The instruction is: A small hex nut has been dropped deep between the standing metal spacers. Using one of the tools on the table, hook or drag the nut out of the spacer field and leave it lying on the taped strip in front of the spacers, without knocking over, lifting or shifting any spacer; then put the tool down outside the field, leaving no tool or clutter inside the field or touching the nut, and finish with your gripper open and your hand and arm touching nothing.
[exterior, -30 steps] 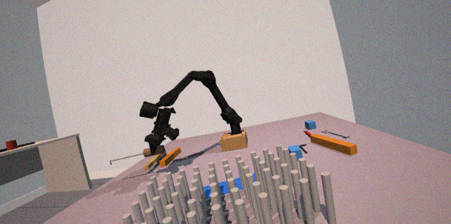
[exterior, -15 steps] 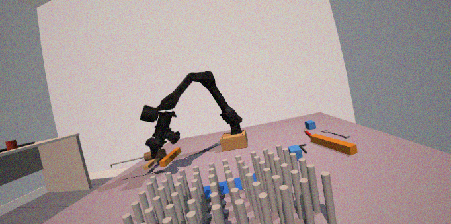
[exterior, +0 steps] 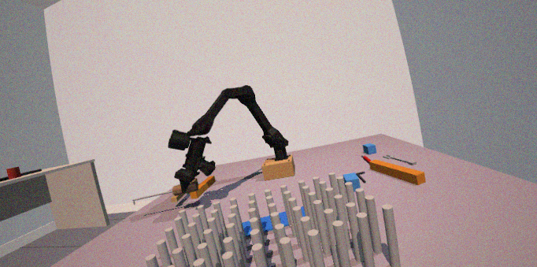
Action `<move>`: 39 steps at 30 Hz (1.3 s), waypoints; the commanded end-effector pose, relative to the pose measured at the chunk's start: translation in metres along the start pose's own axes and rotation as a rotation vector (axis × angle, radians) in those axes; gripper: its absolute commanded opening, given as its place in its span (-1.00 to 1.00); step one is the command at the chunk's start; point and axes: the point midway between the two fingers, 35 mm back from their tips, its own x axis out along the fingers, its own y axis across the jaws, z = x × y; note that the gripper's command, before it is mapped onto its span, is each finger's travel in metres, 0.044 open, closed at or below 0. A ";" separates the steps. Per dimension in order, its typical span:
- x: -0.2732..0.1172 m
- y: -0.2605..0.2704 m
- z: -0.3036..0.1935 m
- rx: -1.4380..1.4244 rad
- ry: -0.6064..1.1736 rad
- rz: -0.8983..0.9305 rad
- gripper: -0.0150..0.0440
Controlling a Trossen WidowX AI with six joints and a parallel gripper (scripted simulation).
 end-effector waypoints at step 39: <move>0.037 0.004 0.025 -0.002 0.008 0.001 -0.49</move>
